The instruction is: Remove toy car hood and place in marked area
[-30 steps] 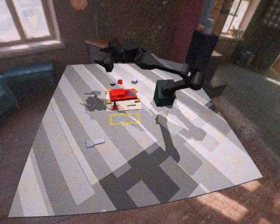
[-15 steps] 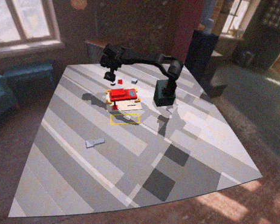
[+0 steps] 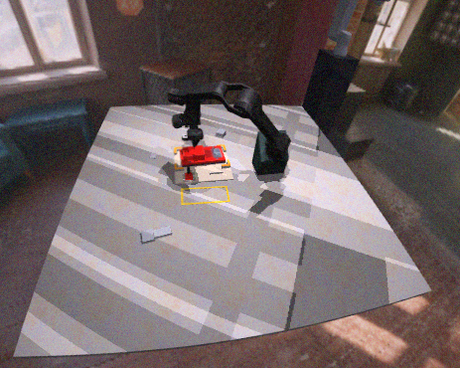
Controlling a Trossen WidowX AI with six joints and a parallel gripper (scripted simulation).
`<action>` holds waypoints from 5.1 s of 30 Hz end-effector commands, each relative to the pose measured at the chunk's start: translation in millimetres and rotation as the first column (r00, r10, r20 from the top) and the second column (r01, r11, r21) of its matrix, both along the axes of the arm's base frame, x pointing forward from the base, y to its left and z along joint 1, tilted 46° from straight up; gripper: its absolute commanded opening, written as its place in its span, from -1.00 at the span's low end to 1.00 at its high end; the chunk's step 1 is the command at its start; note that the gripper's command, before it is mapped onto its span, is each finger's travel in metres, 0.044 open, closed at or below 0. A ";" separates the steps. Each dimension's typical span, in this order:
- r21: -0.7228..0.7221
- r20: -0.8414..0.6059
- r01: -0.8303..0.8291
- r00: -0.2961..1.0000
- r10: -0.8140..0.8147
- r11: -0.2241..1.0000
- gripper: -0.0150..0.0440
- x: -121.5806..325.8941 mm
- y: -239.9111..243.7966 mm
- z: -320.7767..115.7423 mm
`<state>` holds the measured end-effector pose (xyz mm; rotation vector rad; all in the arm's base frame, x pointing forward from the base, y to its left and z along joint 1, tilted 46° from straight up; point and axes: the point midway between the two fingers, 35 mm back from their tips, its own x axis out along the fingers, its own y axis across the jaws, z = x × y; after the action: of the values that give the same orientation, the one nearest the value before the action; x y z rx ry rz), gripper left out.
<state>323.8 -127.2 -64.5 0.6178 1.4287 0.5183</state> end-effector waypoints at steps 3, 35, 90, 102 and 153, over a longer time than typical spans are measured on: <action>0.048 0.006 -0.024 1.000 0.023 0.999 1.00 -0.9 1.3 0.8; 0.047 0.006 -0.023 1.000 0.023 0.999 1.00 4.0 16.6 -14.1; 0.050 0.007 -0.024 1.000 0.023 0.998 1.00 4.7 43.6 -39.8; 0.050 0.007 -0.024 1.000 0.023 0.998 1.00 5.1 47.8 -43.9; 0.047 0.008 -0.029 1.000 0.029 0.998 -0.49 4.6 41.5 -38.0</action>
<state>327.6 -81.2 -104.8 0.6388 1.4283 0.5813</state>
